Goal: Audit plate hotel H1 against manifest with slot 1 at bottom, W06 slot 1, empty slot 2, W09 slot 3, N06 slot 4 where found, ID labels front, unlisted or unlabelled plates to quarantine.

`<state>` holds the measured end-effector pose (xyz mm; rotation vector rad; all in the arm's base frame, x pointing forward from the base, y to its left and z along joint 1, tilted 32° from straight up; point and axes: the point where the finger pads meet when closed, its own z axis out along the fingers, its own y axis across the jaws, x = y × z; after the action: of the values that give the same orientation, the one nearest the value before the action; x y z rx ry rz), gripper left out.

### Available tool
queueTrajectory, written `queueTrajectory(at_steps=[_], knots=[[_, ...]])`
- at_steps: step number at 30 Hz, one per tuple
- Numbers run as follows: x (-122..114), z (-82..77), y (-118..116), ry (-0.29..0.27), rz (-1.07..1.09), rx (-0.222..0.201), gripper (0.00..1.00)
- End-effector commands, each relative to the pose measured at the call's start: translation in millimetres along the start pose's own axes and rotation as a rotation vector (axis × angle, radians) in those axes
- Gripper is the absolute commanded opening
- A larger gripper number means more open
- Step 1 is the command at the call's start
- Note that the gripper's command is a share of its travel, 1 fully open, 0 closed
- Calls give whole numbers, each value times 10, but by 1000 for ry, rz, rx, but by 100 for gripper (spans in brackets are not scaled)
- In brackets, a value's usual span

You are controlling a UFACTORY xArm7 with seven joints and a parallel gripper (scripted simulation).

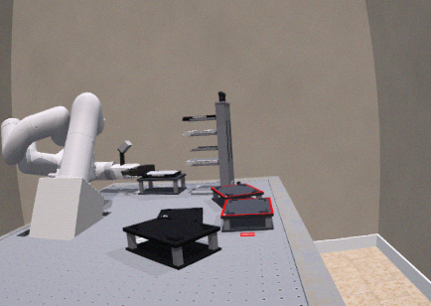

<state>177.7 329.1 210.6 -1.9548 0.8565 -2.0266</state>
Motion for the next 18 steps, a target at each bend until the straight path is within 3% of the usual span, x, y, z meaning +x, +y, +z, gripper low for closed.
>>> queueTrajectory(at_steps=[1, 14, 15, 18], knots=[[-2, -1, 1, -2, 1, -1, 0], [-1, -1, 1, -2, 1, -1, 0], [-1, -1, 1, -2, 1, -1, 100], [-1, -1, 1, -2, 1, -1, 100]])
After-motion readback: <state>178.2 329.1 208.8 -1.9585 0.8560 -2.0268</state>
